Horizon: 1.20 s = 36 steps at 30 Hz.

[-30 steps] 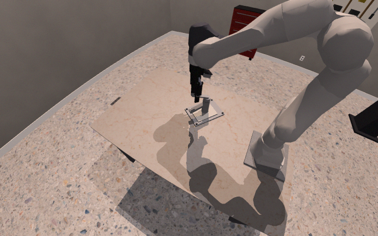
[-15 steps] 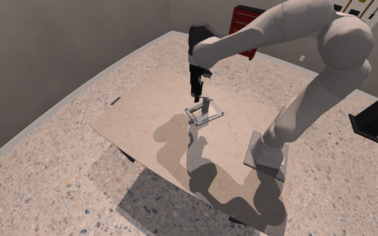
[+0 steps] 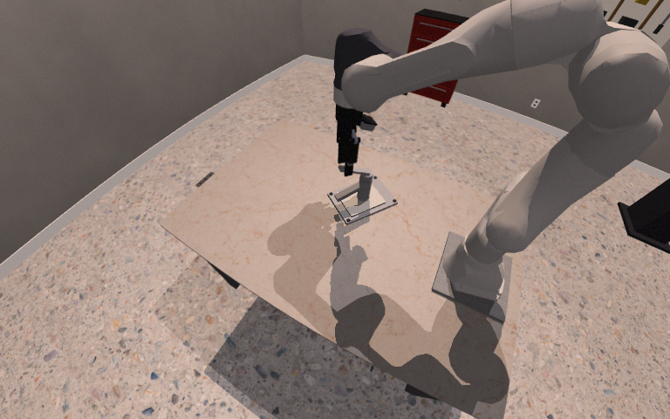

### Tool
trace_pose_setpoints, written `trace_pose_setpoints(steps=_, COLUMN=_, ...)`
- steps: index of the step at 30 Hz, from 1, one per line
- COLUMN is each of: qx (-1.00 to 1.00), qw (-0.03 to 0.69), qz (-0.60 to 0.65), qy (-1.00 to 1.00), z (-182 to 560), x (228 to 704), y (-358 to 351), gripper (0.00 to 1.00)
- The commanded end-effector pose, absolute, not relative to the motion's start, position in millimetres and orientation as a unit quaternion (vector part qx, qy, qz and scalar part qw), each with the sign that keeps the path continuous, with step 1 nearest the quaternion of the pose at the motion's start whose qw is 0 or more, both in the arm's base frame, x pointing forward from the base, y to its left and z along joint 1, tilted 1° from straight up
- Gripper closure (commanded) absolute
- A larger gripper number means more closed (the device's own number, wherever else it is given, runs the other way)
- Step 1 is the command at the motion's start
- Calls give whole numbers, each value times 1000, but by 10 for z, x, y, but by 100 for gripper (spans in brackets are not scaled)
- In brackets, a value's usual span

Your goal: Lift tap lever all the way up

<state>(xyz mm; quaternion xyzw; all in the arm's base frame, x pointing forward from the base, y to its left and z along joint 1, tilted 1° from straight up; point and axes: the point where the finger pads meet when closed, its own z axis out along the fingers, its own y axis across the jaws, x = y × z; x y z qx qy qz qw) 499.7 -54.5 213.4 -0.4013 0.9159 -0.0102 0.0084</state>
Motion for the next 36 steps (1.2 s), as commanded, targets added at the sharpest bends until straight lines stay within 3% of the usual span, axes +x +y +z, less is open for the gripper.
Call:
trace_pose_setpoints(steps=1, qx=-403, qw=4, qz=-6, qy=915, z=2236, x=4959, y=-536, gripper=56)
trace_pose_setpoints(steps=28, qx=-403, qw=4, qz=-6, qy=915, z=2589, x=4954, y=-533, gripper=56)
trace_pose_setpoints(steps=29, qx=-403, qw=4, qz=-6, qy=915, z=2589, x=4954, y=-533, gripper=90)
trace_pose_setpoints(steps=36, qx=-403, qw=4, qz=-6, qy=915, z=2589, x=4954, y=-533, gripper=90)
